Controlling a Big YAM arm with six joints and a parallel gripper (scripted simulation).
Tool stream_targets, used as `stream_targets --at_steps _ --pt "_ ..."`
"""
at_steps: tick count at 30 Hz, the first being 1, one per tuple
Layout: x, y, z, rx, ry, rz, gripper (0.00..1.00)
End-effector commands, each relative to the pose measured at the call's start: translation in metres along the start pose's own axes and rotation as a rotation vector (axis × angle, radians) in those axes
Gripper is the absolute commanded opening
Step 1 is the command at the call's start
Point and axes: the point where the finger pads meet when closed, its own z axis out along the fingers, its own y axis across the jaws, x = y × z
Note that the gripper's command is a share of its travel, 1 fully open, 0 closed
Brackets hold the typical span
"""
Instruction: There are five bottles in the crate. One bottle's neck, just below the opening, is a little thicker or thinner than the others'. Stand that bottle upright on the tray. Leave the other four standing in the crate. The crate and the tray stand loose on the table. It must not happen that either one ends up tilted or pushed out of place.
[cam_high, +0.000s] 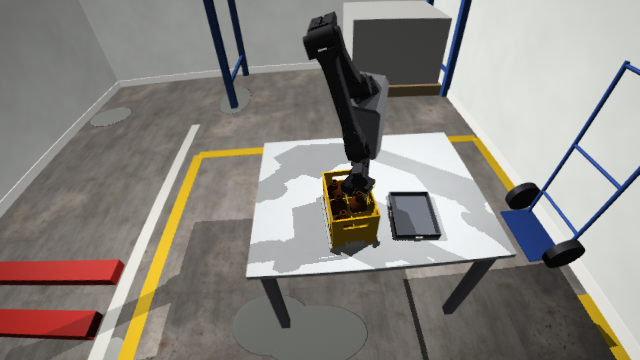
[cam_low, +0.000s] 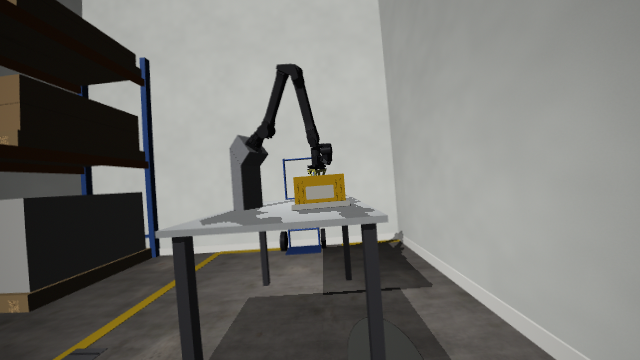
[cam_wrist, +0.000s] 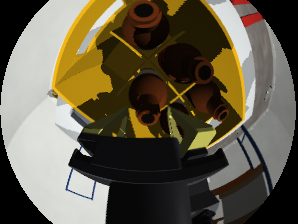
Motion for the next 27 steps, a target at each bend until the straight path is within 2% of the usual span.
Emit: stream_targets --at_steps 1,13,14,27 --pt "-0.0045 -0.0032 0.0052 0.006 -0.004 0.0 0.61" --pt "-0.0045 -0.0032 0.0052 0.006 -0.004 0.0 0.61" --pt "-0.0045 -0.0032 0.0052 0.006 -0.004 0.0 0.0" --pt "-0.0054 -0.0025 0.0041 0.005 -0.007 0.002 0.0"
